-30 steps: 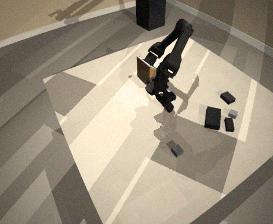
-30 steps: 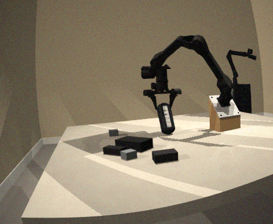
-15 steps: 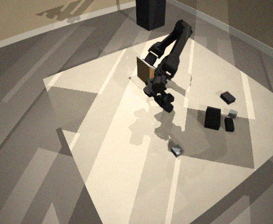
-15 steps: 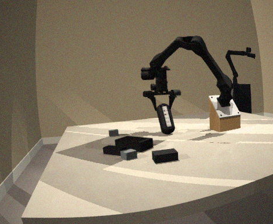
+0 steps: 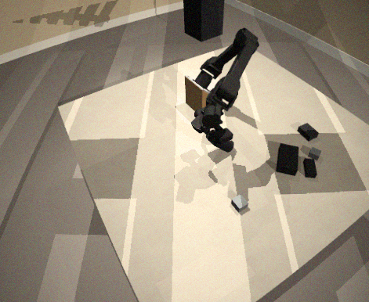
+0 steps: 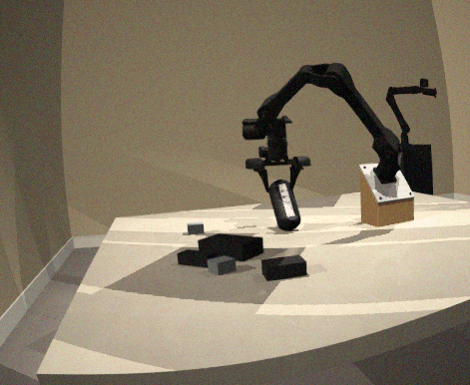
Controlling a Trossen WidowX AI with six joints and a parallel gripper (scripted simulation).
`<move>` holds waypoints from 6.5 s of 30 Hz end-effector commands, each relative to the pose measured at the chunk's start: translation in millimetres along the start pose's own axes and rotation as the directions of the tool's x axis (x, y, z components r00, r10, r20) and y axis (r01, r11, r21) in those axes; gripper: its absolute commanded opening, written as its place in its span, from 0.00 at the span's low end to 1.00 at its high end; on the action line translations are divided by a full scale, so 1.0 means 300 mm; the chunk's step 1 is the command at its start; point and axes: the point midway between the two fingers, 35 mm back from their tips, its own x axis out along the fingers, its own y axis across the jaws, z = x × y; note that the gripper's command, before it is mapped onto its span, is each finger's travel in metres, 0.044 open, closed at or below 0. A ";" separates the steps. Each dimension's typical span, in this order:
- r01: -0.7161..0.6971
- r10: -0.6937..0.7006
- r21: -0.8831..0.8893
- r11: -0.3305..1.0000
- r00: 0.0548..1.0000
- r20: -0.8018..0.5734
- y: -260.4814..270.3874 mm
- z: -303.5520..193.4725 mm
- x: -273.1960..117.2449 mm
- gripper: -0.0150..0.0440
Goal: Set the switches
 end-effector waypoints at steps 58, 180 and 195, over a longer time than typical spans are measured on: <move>0.019 -0.019 -0.005 1.000 1.000 -0.014 -0.008 0.092 0.147 0.83; -0.061 0.061 -0.288 0.956 0.998 -0.010 -0.019 -0.043 0.146 0.69; -0.097 0.314 -0.953 0.288 0.949 -0.002 -0.067 -0.036 0.067 0.25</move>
